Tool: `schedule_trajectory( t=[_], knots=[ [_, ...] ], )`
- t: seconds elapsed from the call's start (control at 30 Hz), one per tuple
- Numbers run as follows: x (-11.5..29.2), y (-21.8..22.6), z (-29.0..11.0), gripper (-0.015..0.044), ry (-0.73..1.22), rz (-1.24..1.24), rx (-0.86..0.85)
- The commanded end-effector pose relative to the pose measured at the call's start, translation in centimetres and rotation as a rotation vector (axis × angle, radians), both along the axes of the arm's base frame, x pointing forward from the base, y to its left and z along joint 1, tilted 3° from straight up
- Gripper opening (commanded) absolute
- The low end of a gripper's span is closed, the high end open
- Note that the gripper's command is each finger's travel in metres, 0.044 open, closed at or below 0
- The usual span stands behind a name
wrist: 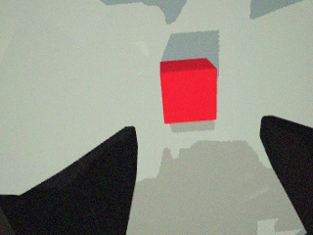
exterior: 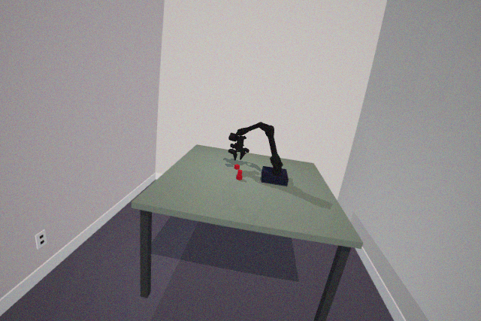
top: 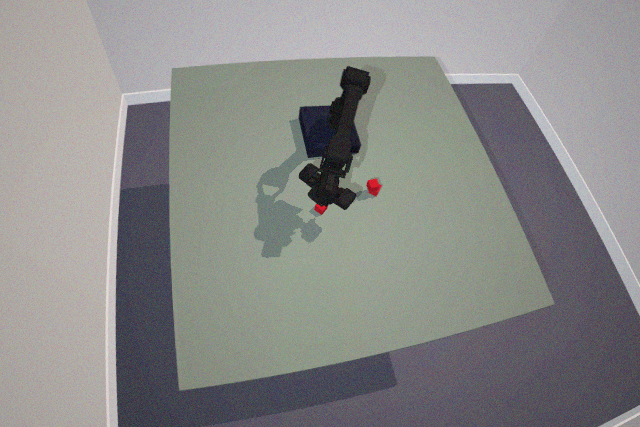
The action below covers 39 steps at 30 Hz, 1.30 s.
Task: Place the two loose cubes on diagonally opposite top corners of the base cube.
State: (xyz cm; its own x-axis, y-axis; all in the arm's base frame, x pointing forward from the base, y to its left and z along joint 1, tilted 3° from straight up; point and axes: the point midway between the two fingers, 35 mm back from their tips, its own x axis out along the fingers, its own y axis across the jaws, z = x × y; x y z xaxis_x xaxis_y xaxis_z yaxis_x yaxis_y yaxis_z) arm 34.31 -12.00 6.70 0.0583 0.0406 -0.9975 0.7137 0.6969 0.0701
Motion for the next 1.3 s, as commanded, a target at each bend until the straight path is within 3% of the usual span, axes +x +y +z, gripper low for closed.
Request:
schedule_trajectory(
  t=[0.0, 1.1, 1.27],
  knots=[
    [-0.1, 0.1, -1.6, 0.0265, 0.005, 0.003, 0.000],
    [0.1, 0.3, -6.4, 0.0265, 0.005, 0.003, 0.001],
    [0.1, 0.3, -6.4, 0.0134, 0.005, 0.003, 0.001]
  ],
)
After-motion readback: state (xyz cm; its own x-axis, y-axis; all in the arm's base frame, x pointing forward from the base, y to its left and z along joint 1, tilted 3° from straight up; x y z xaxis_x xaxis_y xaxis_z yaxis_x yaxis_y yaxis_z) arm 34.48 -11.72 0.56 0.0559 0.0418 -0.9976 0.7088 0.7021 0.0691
